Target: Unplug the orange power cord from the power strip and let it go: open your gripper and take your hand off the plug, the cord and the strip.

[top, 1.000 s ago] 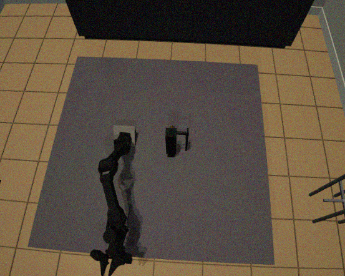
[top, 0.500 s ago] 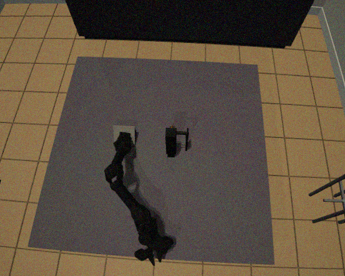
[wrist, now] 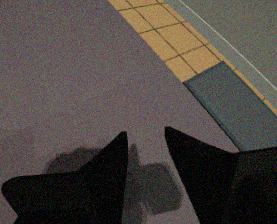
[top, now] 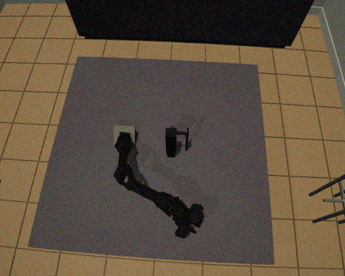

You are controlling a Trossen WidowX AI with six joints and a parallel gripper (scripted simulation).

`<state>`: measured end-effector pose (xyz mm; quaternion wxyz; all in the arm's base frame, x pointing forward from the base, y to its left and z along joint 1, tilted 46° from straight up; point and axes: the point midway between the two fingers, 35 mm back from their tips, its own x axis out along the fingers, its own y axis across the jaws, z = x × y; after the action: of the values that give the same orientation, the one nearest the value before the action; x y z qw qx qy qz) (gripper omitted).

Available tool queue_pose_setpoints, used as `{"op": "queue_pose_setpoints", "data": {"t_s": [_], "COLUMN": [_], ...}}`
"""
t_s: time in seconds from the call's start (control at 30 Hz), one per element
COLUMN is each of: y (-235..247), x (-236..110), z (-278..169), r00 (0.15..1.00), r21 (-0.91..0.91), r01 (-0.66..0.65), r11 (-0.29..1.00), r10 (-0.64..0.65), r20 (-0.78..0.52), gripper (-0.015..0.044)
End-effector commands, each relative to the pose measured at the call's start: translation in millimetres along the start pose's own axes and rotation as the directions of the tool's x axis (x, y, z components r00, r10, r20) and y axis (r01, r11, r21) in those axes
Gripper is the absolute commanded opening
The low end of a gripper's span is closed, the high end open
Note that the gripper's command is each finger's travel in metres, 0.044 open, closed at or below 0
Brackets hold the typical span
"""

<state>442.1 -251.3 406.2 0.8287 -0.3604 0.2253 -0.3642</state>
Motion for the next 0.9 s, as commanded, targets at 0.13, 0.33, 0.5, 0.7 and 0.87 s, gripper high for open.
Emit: {"op": "queue_pose_setpoints", "data": {"t_s": [0.13,0.33,0.5,0.7,0.87], "y": [133.8,220.6,287.3,357.0,406.3], "x": [-26.6,-64.5,-106.7,-166.2,-221.8], "z": [26.4,35.1,35.0,25.3,8.5], "r00": [0.959,0.892,0.82,0.726,0.648], "r21": [-0.105,-0.2,-0.288,-0.394,-0.483], "r01": [-0.281,-0.446,-0.559,-0.66,-0.715], "r11": [0.954,0.873,0.778,0.639,0.506], "r10": [0.284,0.452,0.57,0.678,0.739], "r20": [0.008,-0.015,-0.052,-0.116,-0.185], "gripper": [0.016,0.016,0.016,0.016,0.016]}}
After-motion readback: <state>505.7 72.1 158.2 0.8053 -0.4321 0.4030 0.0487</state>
